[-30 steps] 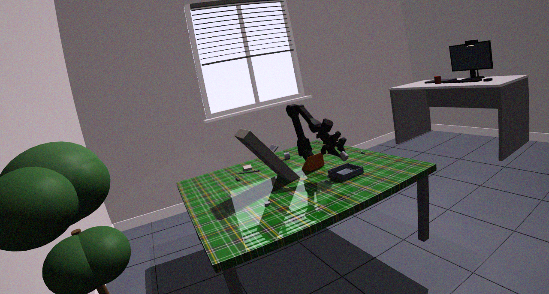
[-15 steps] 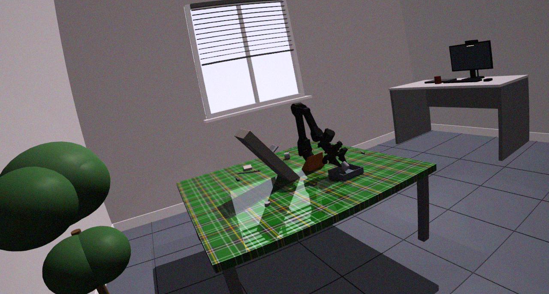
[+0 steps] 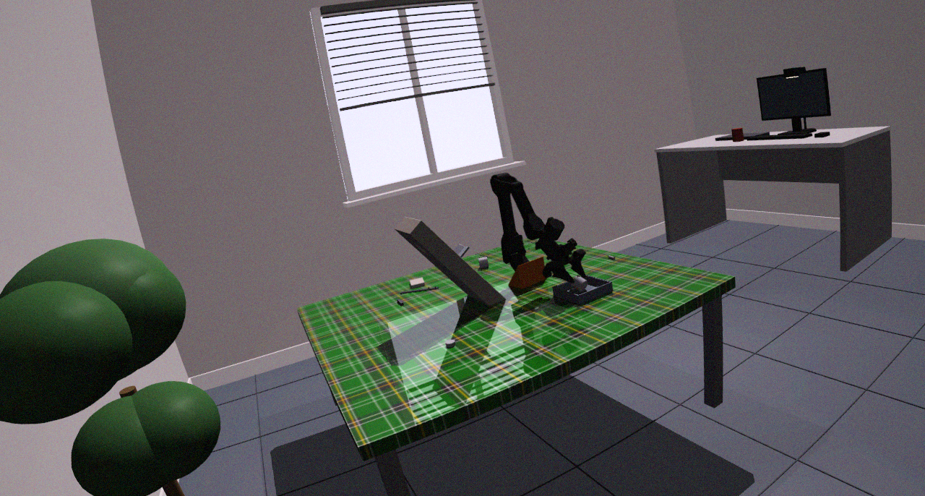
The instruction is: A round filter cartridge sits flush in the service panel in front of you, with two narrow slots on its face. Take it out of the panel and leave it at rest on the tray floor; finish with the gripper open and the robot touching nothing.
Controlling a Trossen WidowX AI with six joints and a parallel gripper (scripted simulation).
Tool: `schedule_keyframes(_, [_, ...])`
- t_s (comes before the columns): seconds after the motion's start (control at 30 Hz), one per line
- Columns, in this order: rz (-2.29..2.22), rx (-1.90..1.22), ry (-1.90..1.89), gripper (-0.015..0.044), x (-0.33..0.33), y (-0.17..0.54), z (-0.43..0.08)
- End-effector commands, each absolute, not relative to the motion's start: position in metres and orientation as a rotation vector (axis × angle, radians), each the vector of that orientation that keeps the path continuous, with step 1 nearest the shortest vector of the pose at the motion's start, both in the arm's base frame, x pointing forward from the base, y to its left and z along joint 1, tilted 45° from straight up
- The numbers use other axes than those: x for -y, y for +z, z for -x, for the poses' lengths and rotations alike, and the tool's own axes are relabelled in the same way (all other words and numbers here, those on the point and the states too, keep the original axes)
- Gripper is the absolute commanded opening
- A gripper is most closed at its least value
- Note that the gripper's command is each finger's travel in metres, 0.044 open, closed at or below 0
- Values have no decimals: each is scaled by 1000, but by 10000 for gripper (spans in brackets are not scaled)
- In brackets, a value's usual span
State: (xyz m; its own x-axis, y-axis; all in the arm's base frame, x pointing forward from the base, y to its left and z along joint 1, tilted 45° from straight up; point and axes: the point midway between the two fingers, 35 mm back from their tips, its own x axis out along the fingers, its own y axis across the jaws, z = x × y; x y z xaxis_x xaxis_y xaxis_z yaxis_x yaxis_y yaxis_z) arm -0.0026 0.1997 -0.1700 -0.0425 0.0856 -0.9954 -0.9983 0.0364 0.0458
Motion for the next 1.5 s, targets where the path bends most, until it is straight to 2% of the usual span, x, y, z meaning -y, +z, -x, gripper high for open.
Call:
schedule_keyframes(0.0, [1095,-1194,1253,394,-201,-170,3])
schedule_keyframes(0.07, [1095,-1194,1253,440,-201,-170,3])
schedule_keyframes(0.23, [1095,-1194,1253,440,-208,-165,2])
schedule_keyframes(0.43, [1097,-1195,1252,440,-249,-119,-2])
schedule_keyframes(1.47, [1090,-1191,1253,440,-242,-132,-1])
